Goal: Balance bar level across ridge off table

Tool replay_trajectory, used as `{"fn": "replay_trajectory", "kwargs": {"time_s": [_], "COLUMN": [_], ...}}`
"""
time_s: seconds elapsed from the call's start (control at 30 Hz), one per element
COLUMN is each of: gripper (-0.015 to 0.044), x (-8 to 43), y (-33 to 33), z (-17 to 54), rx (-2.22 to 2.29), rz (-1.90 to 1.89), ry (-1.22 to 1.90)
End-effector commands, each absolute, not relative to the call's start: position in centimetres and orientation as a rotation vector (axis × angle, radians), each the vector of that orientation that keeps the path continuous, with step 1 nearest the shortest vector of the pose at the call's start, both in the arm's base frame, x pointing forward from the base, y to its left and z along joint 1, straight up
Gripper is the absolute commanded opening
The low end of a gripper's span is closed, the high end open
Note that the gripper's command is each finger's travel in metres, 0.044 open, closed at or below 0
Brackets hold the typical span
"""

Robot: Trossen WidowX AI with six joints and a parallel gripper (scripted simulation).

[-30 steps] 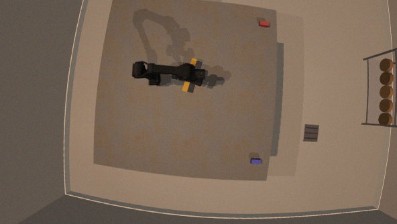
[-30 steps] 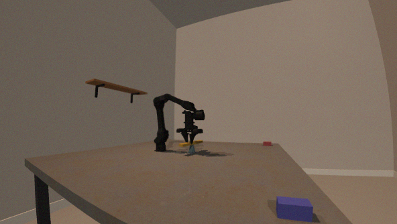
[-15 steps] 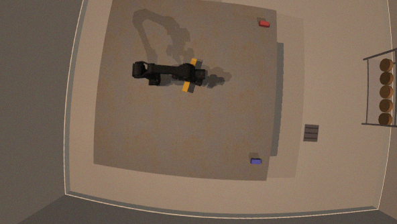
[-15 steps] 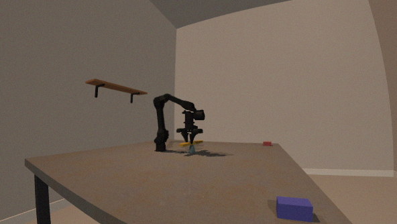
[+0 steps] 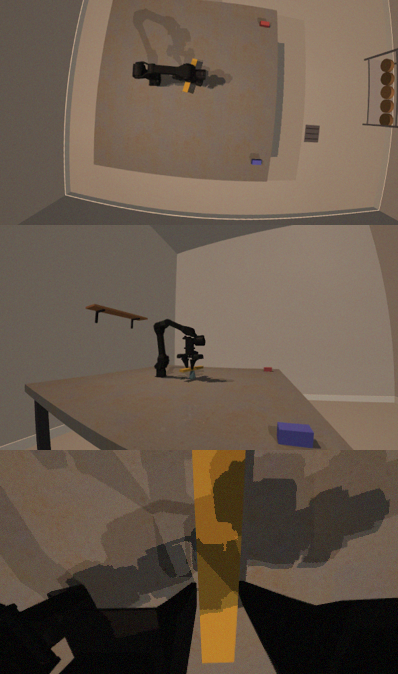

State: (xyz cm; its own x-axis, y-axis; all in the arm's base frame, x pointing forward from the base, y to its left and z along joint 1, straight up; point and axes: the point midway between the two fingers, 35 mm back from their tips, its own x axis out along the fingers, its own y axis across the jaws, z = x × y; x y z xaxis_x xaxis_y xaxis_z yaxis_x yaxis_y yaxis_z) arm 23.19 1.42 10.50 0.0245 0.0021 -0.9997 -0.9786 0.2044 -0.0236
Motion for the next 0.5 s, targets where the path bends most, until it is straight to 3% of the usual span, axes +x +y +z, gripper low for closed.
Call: {"fn": "replay_trajectory", "kwargs": {"time_s": [0.0, 0.3, 0.47], "gripper": [0.0211, 0.0440, 0.0440], "x": [23.2, 23.2, 23.4], "y": [1.4, 1.4, 1.4], "z": [10.5, 10.5, 12.1], "rx": [-1.065, -1.065, -1.065], "rz": [1.041, 1.041, 1.041], "ry": [1.279, 1.279, 1.278]}}
